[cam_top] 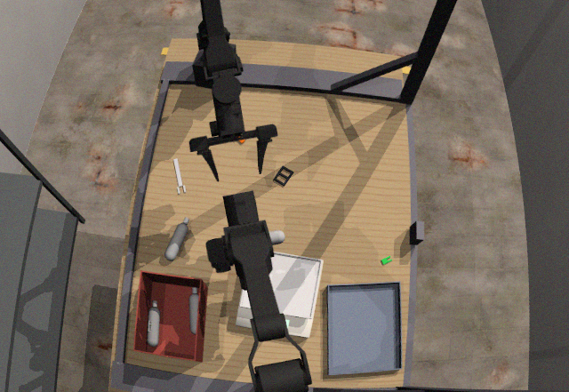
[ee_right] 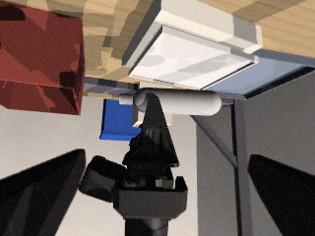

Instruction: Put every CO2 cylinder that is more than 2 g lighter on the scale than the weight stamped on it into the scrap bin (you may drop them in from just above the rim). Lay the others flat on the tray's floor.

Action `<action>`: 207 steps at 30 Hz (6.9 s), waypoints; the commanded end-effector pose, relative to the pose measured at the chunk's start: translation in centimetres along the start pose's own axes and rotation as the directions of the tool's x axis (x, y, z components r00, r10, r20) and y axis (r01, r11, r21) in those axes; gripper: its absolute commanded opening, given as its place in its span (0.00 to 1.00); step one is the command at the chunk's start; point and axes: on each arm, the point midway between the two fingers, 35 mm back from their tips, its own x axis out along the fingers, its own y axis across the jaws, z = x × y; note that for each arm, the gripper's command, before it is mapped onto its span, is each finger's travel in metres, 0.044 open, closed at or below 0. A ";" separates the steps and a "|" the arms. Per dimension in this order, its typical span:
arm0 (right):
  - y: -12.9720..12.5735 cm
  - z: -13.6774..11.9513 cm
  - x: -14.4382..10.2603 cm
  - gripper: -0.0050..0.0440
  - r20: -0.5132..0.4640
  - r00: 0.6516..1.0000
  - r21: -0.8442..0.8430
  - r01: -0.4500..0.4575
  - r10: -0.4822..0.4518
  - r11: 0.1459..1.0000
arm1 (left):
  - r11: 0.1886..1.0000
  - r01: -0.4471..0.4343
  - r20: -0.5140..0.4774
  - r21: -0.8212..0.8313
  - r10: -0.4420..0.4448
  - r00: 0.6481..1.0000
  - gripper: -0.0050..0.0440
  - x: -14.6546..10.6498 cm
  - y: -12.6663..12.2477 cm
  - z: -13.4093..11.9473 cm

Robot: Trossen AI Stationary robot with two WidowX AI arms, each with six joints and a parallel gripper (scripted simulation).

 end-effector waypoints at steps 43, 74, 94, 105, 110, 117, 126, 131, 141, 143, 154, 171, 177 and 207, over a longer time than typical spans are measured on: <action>-0.1 -0.7 -0.2 1.00 -0.020 1.000 -0.001 0.001 -0.001 1.000 | -0.391 -0.022 0.018 0.920 -0.015 1.000 0.00 -0.6 -0.5 0.0; -0.1 -0.7 -0.2 1.00 -0.020 1.000 -0.001 0.001 -0.001 1.000 | -1.000 -0.031 0.024 0.004 -0.030 0.999 0.00 -0.7 -0.3 0.0; -0.1 -1.6 1.4 1.00 -0.024 1.000 -0.004 0.002 -0.002 1.000 | -1.000 -0.028 0.024 0.008 -0.027 0.999 0.00 -0.6 -0.5 0.0; 0.0 -2.7 4.6 1.00 -0.024 1.000 -0.002 0.001 -0.001 1.000 | -1.000 -0.028 0.024 0.008 -0.027 0.999 0.00 -0.6 -0.5 0.0; 0.0 -2.8 4.7 1.00 -0.024 1.000 -0.002 0.001 -0.001 1.000 | -1.000 -0.028 0.024 0.008 -0.027 0.999 0.00 -0.6 -0.5 0.0; 0.0 -2.6 4.3 1.00 -0.023 1.000 0.012 0.002 -0.002 1.000 | -0.999 -0.026 0.025 0.019 -0.026 0.999 0.00 -0.6 -0.4 0.0; 0.0 -2.0 2.4 1.00 -0.009 1.000 0.278 0.022 -0.021 0.960 | -0.969 0.017 0.062 0.247 0.033 0.998 0.00 -0.4 -0.6 -0.2; 0.0 -1.6 0.9 1.00 -0.003 0.999 0.523 0.030 -0.034 0.852 | -0.892 0.045 0.081 0.450 0.091 0.993 0.00 -0.4 -0.6 -0.2; 2.9 -3.8 -2.0 1.00 -0.087 0.996 0.844 0.057 0.031 0.533 | -0.710 0.068 0.083 0.701 0.175 0.981 0.00 -0.4 -0.6 -0.2; 3.7 -4.4 -2.9 1.00 -0.113 0.992 0.902 0.081 0.052 0.425 | -0.654 0.072 0.077 0.753 0.196 0.978 0.00 -0.4 -0.6 -0.2; 7.1 -6.9 -6.9 1.00 -0.223 0.964 0.969 0.235 0.144 -0.074 | -0.430 0.068 0.054 0.900 0.265 0.963 0.00 -0.4 -0.6 0.0; 11.2 -9.4 -13.6 1.00 -0.371 0.884 0.561 0.457 0.284 -0.690 | -0.205 0.050 0.019 0.978 0.319 0.948 0.00 -0.4 -0.6 0.1; 12.7 -9.9 -16.5 1.00 -0.424 0.838 0.254 0.475 0.344 -0.843 | -0.180 0.044 0.016 0.983 0.321 0.947 0.00 -0.5 -0.7 0.1; 14.3 -11.1 -20.9 1.00 -0.486 0.774 -0.172 0.371 0.406 -0.913 | -0.183 0.046 0.015 0.982 0.317 0.948 0.00 -0.7 0.5 -1.0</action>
